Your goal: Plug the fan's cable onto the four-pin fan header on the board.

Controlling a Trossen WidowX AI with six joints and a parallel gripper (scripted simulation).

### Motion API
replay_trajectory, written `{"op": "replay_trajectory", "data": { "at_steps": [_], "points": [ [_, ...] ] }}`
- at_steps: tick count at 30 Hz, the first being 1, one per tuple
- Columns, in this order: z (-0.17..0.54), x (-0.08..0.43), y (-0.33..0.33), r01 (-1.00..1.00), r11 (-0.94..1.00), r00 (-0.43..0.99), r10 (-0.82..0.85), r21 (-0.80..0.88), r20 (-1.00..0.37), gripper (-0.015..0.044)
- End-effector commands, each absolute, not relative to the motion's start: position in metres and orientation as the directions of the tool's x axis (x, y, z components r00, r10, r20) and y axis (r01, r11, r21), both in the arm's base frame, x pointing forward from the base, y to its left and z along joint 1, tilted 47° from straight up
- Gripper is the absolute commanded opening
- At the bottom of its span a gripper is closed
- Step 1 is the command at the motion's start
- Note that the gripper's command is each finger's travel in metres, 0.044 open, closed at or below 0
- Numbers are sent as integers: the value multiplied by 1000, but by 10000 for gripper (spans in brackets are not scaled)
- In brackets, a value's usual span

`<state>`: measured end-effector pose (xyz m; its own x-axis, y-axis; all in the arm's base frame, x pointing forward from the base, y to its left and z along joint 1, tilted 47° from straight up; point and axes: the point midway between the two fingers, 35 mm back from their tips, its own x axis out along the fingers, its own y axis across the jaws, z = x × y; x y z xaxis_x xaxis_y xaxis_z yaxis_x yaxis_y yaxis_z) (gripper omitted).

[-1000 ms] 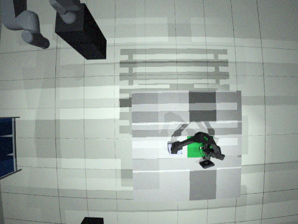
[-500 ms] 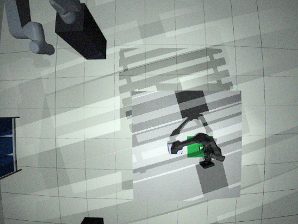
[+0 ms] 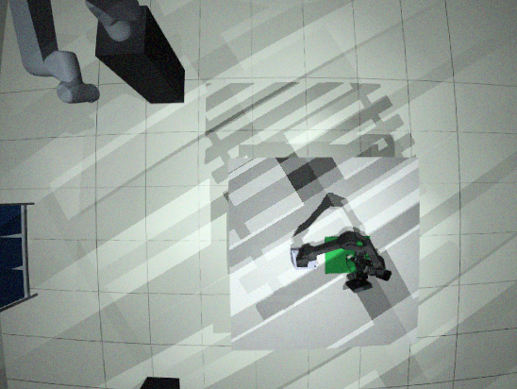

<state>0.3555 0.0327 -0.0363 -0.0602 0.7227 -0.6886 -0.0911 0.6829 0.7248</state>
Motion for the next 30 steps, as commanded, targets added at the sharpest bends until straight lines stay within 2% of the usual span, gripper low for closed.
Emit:
{"op": "replay_trajectory", "data": {
  "at_steps": [1,30],
  "points": [
    [-45,354,41,-86,683,-66,722,725,-688,0],
    [-51,354,50,-84,683,-67,723,726,-688,0]
  ]
}}
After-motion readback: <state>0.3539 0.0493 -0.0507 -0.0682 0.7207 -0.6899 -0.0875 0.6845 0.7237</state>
